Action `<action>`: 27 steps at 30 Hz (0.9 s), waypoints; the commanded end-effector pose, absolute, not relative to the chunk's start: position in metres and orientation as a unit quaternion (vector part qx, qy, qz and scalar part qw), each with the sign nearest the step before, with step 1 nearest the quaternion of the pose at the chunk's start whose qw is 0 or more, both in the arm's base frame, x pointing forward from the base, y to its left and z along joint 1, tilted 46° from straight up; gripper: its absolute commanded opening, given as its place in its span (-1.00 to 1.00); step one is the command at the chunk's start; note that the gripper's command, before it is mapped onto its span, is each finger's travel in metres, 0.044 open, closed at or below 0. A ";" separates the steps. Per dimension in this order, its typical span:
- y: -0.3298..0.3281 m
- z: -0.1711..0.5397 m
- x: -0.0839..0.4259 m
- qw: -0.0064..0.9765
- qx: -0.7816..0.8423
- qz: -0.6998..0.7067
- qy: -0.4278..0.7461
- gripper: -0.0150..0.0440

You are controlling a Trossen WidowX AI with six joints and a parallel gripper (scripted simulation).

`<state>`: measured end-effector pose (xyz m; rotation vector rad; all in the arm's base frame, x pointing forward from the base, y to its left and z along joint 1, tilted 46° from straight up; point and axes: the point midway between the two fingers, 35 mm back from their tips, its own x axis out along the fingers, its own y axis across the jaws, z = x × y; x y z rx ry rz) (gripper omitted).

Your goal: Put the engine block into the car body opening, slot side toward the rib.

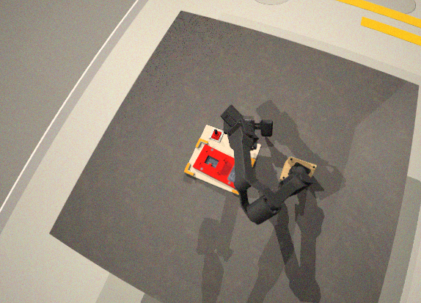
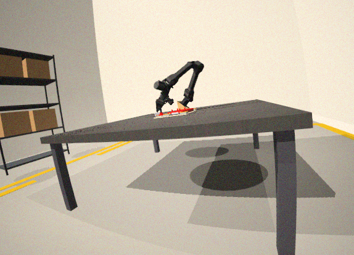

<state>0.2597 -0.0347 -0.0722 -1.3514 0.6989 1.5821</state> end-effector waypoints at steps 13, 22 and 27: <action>-0.061 -0.064 0.274 0.534 -0.388 0.739 0.134 1.00; -0.062 -0.063 0.277 0.539 -0.382 0.740 0.127 1.00; -0.052 -0.073 0.276 0.539 -0.382 0.740 0.127 1.00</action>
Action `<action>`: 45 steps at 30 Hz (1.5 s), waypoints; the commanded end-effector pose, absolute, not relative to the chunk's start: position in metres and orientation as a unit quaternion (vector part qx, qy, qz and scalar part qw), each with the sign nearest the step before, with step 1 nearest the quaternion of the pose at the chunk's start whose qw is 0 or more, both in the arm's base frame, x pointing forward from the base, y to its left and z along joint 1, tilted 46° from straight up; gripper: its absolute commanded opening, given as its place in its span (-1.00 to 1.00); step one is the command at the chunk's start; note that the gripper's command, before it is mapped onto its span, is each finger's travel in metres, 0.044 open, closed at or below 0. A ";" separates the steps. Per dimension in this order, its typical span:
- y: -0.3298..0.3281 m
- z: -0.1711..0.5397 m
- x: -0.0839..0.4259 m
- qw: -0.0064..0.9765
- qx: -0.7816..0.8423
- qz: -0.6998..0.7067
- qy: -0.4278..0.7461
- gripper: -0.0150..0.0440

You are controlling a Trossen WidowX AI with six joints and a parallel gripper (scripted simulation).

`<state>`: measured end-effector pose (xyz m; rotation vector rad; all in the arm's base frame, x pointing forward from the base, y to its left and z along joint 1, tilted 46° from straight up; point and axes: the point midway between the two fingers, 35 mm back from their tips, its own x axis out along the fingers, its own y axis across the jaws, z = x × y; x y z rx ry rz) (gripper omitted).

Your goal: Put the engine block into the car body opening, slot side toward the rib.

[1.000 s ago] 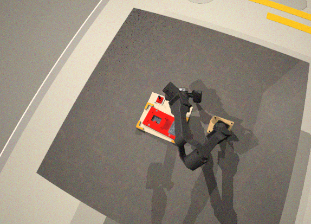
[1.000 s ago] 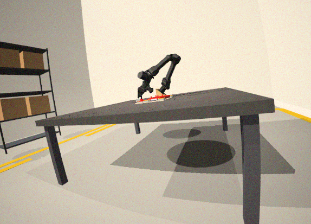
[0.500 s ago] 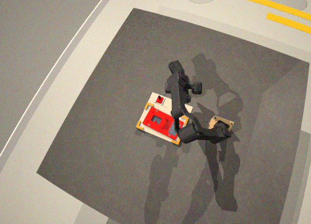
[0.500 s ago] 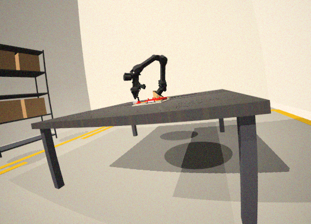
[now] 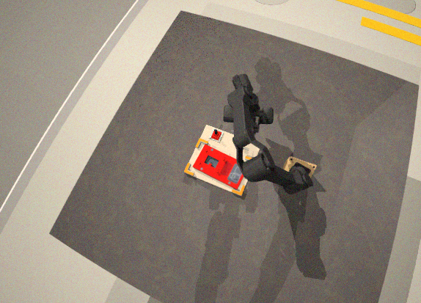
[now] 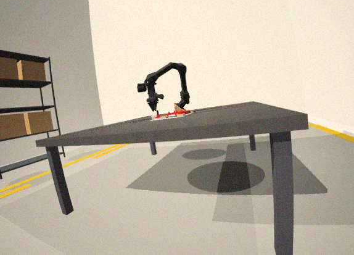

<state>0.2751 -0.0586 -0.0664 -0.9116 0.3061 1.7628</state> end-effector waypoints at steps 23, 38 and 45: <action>-0.032 -0.092 0.272 0.539 -0.382 0.740 0.126 0.91; -0.032 -0.092 0.272 0.539 -0.382 0.740 0.126 -0.16; -0.038 -0.088 0.275 0.539 -0.382 0.740 0.127 -0.49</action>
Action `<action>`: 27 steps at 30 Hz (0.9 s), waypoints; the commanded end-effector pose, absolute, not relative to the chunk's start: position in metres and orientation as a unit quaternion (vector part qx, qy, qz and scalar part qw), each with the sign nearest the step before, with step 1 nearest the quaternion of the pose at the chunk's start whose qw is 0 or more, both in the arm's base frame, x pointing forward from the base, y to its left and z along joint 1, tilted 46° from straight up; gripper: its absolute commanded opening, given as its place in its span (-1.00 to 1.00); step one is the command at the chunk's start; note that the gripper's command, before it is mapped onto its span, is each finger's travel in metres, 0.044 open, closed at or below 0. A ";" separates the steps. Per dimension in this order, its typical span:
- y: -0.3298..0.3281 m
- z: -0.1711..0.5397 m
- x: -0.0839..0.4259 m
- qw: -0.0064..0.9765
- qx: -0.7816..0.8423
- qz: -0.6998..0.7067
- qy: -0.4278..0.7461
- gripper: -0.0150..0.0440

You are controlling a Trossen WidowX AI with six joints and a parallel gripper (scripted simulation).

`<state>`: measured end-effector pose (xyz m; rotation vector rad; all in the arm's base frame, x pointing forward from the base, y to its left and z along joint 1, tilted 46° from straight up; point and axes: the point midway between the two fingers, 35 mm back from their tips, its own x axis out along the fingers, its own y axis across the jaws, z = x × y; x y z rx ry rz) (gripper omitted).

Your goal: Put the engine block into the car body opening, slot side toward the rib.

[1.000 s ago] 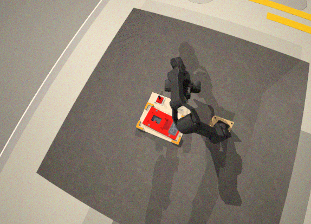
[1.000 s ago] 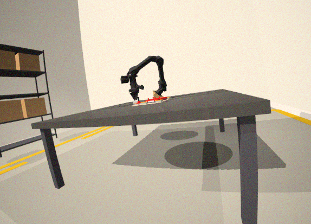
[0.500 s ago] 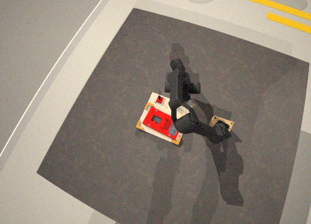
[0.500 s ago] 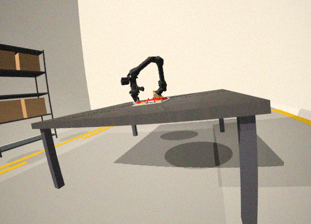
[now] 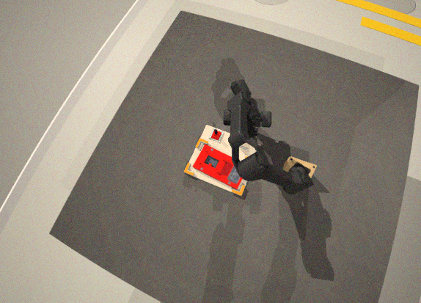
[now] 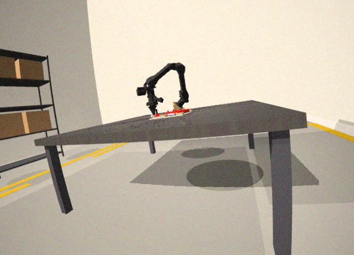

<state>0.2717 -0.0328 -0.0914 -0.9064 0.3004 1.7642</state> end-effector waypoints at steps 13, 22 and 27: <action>-0.067 -0.062 0.284 0.538 -0.383 0.739 0.129 -0.49; -0.087 -0.042 0.288 0.538 -0.384 0.739 0.129 -0.49; -0.098 -0.031 0.289 0.538 -0.383 0.739 0.129 -0.49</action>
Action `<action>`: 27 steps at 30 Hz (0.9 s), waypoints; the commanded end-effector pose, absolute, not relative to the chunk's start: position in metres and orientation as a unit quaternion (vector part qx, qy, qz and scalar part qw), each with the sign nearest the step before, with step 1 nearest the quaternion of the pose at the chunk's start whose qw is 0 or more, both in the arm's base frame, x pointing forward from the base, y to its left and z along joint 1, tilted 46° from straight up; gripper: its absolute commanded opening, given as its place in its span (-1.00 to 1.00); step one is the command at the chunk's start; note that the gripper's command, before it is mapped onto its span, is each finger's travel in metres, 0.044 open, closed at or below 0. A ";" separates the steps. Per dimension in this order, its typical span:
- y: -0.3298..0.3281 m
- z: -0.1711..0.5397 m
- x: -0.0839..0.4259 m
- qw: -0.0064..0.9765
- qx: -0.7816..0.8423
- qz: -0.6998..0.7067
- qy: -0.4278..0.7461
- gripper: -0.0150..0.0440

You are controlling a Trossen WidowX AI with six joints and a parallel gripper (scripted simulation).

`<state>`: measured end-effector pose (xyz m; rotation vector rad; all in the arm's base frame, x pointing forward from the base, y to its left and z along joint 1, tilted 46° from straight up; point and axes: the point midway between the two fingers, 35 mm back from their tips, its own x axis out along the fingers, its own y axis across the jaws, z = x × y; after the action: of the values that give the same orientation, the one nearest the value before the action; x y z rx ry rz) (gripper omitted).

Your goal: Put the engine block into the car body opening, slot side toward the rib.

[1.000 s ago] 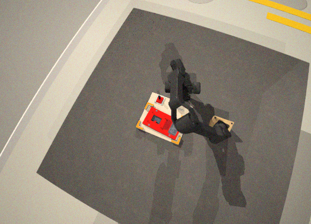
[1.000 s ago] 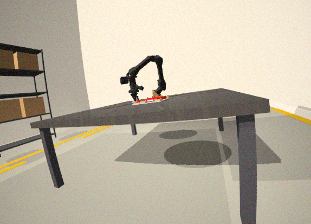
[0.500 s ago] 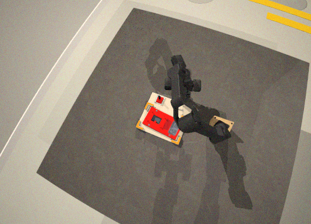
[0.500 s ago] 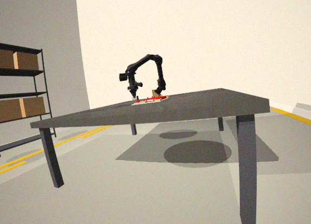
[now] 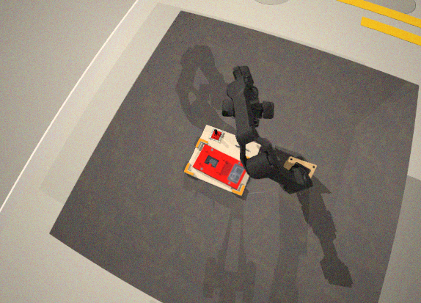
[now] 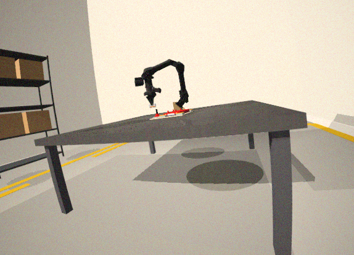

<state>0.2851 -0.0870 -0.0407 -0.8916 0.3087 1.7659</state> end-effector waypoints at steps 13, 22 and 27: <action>-0.121 -0.005 0.288 0.538 -0.382 0.740 0.129 -0.49; -0.106 0.001 0.297 0.560 -0.346 0.729 0.188 -0.49; -0.093 0.007 0.303 0.582 -0.310 0.713 0.239 -0.49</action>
<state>0.2989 -0.1006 0.0017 -0.7788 0.4867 1.7062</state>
